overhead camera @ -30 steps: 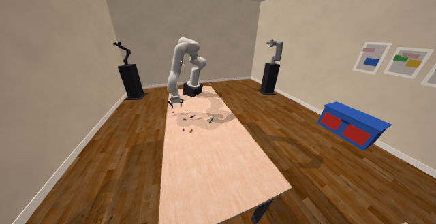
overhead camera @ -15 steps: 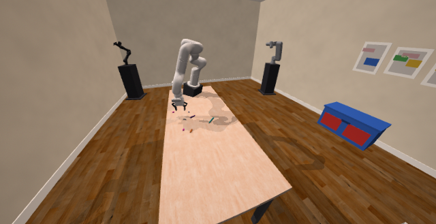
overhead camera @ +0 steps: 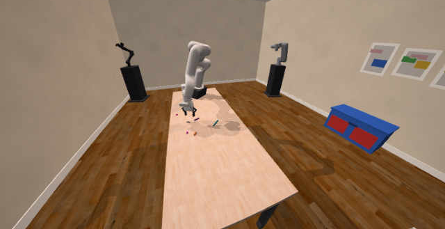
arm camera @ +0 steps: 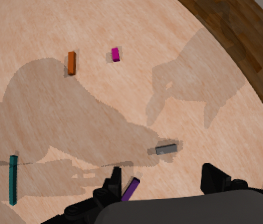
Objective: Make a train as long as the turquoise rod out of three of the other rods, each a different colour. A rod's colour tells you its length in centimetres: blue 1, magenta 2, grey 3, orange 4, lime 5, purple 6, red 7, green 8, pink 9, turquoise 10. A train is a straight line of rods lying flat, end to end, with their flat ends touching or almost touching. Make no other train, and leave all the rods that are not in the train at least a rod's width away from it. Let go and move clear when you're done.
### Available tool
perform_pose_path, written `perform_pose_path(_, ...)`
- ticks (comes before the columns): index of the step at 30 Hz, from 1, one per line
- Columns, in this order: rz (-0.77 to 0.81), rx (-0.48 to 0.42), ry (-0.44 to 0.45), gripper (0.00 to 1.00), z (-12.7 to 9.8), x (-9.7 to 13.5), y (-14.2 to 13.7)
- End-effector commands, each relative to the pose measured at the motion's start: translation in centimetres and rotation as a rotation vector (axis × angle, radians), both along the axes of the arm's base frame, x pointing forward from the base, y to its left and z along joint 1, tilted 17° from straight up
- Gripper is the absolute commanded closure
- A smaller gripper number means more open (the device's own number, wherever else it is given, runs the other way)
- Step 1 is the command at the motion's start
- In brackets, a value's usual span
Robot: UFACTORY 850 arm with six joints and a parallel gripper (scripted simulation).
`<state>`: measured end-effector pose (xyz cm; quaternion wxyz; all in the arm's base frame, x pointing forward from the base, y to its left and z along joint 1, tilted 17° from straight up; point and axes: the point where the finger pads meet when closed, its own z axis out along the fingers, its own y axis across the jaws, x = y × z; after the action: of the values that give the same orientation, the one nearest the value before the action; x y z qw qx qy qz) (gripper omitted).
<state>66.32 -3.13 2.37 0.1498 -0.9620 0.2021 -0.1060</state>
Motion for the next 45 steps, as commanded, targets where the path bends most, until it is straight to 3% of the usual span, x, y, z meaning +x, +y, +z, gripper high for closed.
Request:
perform_pose_path(1,-0.104,0.009,0.127,0.0,1.03,2.21,2.4)
perform_pose_path(45,-0.145,0.015,0.136,0.0,1.42,2.88,3.35)
